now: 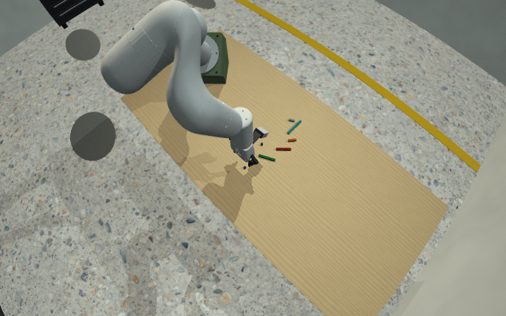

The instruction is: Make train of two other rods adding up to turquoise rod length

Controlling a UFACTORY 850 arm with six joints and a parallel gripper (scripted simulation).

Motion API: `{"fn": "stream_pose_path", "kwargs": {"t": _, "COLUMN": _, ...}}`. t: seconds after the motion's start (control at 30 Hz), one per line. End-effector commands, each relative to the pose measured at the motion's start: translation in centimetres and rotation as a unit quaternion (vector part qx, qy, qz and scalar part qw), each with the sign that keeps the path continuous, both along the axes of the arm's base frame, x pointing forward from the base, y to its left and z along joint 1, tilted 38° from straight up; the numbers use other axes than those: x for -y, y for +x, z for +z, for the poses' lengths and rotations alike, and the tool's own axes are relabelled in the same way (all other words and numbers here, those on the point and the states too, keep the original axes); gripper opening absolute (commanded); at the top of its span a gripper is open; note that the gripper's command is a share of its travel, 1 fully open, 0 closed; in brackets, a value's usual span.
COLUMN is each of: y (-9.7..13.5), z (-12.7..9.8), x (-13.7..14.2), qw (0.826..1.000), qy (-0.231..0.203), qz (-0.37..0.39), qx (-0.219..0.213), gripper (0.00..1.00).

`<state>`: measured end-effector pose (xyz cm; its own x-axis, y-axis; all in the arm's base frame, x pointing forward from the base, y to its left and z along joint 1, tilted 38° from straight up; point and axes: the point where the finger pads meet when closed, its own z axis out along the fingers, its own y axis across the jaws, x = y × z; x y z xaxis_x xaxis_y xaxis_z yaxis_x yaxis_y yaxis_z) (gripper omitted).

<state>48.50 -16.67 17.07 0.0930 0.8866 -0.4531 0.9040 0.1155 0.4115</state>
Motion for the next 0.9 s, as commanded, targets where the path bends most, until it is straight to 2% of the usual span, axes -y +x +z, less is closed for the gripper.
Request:
{"fn": "stream_pose_path", "kwargs": {"t": 0.0, "y": 0.0, "z": 0.0, "x": 0.0, "qw": 1.000, "qy": 0.000, "qz": 0.000, "qx": 0.000, "gripper": 1.00}}
{"fn": "stream_pose_path", "kwargs": {"t": 0.43, "y": 0.2, "z": -0.1, "x": -0.3, "qw": 1.000, "qy": -0.005, "qz": 0.012, "qx": -0.006, "gripper": 1.00}}
{"fn": "stream_pose_path", "kwargs": {"t": 0.57, "y": 0.7, "z": -0.9, "x": -1.7, "qw": 0.997, "qy": -0.026, "qz": 0.057, "qx": -0.032, "gripper": 1.00}}
{"fn": "stream_pose_path", "kwargs": {"t": 0.87, "y": 1.7, "z": -2.8, "x": -5.1, "qw": 0.978, "qy": -0.079, "qz": 0.168, "qx": -0.095, "gripper": 1.00}}
